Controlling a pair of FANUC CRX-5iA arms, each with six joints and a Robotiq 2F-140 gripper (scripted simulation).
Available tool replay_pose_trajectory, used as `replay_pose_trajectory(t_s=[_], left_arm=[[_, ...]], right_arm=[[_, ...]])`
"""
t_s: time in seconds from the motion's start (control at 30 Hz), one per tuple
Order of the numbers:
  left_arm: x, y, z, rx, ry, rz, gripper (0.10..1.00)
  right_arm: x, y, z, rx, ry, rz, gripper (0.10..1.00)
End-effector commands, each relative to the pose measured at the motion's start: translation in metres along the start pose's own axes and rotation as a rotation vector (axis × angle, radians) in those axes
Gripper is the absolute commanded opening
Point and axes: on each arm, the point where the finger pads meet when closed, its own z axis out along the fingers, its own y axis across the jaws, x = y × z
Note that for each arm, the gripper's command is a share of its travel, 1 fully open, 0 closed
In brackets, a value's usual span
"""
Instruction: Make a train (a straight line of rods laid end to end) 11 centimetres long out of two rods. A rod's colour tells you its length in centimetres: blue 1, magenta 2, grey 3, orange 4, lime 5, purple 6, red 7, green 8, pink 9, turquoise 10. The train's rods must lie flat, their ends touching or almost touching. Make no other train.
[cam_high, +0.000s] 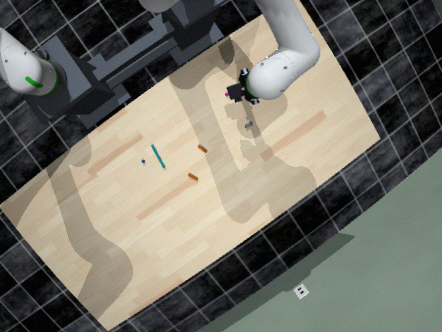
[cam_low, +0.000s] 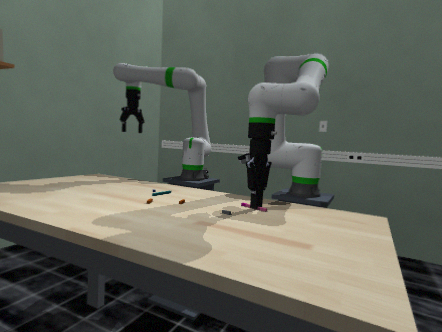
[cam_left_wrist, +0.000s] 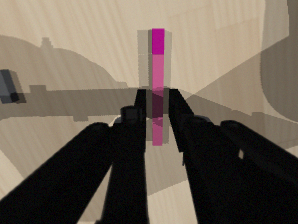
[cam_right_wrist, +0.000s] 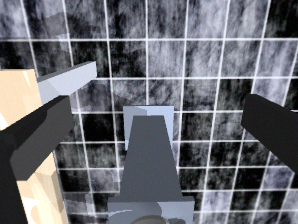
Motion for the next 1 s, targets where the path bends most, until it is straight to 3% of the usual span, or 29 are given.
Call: replay_pose_trajectory(t_s=[0.0,0.27,0.73,0.97], left_arm=[[0.0,-0.001,-0.001,0.001,0.0,0.0,0.231],[0.0,-0.001,-0.015,0.001,0.0,0.0,0.231],[0.0,0.0,-0.083,0.002,0.0,0.0,0.231],[0.0,0.0,-0.09,0.002,0.0,0.0,0.231]], right_arm=[[0.0,0.0,-0.001,0.0,0.002,0.0,1.0],[0.0,0.0,-0.001,0.0,0.002,0.0,1.0],[0.0,0.0,-0.001,0.0,0.002,0.0,1.0],[0.0,0.0,-0.001,0.0,0.002,0.0,1.0]])
